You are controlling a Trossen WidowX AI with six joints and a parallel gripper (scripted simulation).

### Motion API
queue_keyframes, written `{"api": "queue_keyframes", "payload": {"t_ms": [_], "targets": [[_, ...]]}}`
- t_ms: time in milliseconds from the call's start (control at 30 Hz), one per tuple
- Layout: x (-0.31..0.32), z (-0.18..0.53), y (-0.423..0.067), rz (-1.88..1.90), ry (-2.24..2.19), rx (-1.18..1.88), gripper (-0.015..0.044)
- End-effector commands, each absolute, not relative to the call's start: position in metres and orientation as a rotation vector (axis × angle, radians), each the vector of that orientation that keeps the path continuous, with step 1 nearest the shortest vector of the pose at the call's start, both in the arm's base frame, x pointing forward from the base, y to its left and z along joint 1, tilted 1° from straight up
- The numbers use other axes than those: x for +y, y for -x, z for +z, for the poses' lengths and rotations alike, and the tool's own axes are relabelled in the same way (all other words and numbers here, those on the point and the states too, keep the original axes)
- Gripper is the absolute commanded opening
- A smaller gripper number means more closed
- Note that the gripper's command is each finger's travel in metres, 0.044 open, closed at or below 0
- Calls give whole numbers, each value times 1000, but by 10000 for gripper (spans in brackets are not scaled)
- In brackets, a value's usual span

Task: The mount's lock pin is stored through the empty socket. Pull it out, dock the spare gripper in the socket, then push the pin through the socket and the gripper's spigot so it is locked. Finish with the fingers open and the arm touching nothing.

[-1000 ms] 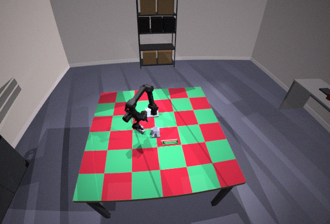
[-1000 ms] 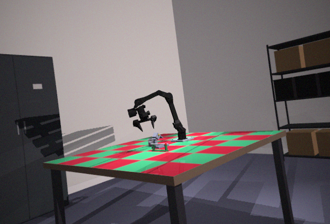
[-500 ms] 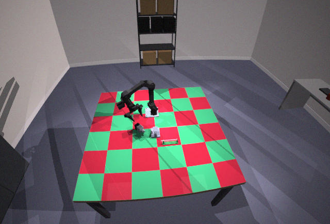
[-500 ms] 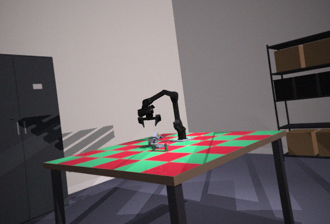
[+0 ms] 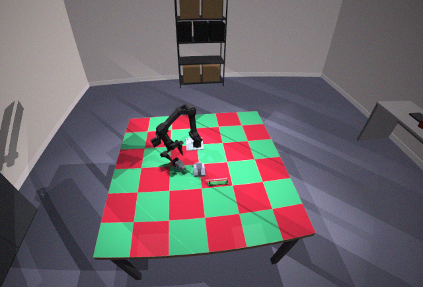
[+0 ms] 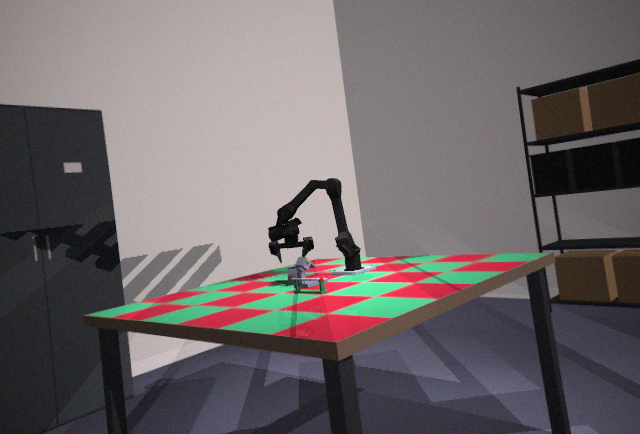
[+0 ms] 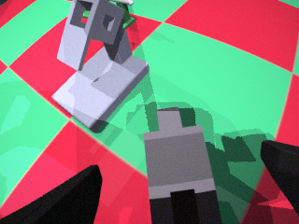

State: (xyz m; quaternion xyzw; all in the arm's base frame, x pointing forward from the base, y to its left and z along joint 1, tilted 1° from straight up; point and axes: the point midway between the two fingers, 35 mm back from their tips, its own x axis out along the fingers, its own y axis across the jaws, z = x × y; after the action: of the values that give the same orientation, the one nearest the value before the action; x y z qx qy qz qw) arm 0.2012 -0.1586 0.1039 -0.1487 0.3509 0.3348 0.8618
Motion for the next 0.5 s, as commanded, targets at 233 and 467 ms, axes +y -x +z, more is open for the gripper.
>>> {"api": "queue_keyframes", "payload": {"t_ms": [233, 467], "targets": [[-159, 85, -202, 702, 312, 733, 440], [-159, 73, -203, 702, 312, 733, 440]]}}
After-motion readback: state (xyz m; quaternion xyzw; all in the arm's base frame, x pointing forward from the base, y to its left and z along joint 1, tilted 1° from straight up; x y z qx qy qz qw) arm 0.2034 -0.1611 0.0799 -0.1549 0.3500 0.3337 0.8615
